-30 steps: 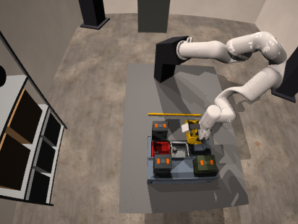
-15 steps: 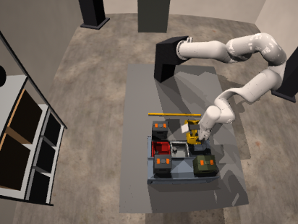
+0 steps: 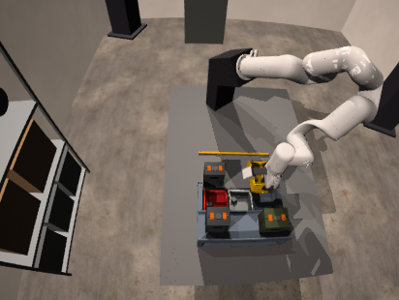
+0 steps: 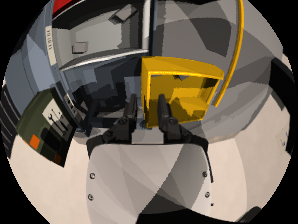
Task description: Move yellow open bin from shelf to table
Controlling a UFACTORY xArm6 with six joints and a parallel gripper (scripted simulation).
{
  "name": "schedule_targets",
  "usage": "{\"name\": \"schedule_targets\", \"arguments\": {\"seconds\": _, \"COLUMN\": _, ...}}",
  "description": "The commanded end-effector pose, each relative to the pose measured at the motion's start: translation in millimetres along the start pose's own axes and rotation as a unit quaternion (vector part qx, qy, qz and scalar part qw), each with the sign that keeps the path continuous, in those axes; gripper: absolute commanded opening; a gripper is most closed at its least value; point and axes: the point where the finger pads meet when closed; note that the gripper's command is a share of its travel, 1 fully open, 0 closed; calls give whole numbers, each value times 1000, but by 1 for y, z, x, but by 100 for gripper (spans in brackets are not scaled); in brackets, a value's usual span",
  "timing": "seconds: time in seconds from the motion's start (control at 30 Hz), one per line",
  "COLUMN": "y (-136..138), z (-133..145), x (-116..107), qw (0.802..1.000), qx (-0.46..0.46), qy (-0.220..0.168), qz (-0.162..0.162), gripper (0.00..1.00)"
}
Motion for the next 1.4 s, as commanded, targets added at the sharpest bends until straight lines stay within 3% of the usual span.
{"name": "schedule_targets", "arguments": {"seconds": 0.0, "y": 0, "z": 0, "x": 5, "qw": 1000, "qx": 0, "qy": 0, "qz": -1, "gripper": 33}}
{"name": "schedule_targets", "arguments": {"seconds": 1.03, "y": 0, "z": 0, "x": 11, "qw": 1000, "qx": 0, "qy": 0, "qz": -1, "gripper": 33}}
{"name": "schedule_targets", "arguments": {"seconds": 1.07, "y": 0, "z": 0, "x": 11, "qw": 1000, "qx": 0, "qy": 0, "qz": -1, "gripper": 0}}
{"name": "schedule_targets", "arguments": {"seconds": 1.37, "y": 0, "z": 0, "x": 11, "qw": 1000, "qx": 0, "qy": 0, "qz": -1, "gripper": 0}}
Point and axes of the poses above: the point where the finger pads meet when closed, its own x axis out along the fingers, its own y axis across the jaws, z = x × y, and after that the axes turned 7 degrees about -x, right-handed
